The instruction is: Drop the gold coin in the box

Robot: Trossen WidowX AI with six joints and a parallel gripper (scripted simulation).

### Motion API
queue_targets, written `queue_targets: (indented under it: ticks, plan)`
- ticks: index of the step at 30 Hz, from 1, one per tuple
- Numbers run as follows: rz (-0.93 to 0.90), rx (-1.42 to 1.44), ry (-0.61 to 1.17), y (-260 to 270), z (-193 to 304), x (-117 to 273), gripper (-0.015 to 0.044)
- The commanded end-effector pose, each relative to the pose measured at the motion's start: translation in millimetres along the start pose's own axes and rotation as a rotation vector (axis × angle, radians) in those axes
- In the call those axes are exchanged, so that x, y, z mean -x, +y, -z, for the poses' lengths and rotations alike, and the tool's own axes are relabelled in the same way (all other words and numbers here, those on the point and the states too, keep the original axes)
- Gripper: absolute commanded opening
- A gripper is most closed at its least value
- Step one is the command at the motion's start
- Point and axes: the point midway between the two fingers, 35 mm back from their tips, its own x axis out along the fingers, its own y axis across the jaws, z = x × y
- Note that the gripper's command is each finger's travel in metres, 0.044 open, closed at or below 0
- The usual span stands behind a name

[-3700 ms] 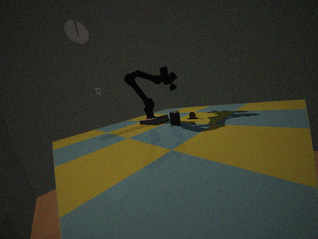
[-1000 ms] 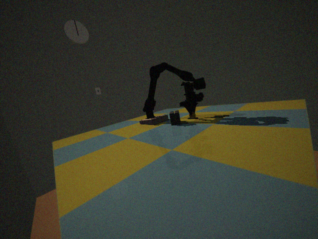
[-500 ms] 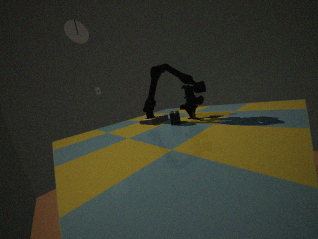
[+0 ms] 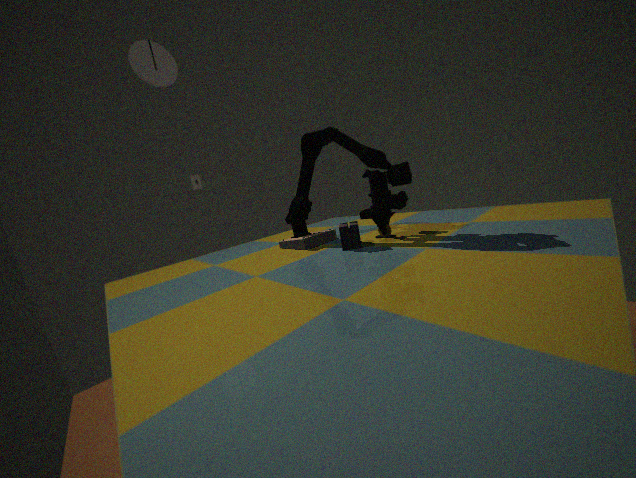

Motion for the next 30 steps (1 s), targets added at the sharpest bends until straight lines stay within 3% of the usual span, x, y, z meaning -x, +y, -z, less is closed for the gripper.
queue_targets:
  ticks: [1,30]
  plan:
    - [0.001,-0.001,-0.004,0,-2,8,0.0000]
    - [0.002,-0.001,-0.004,1,-2,82,0.0000]
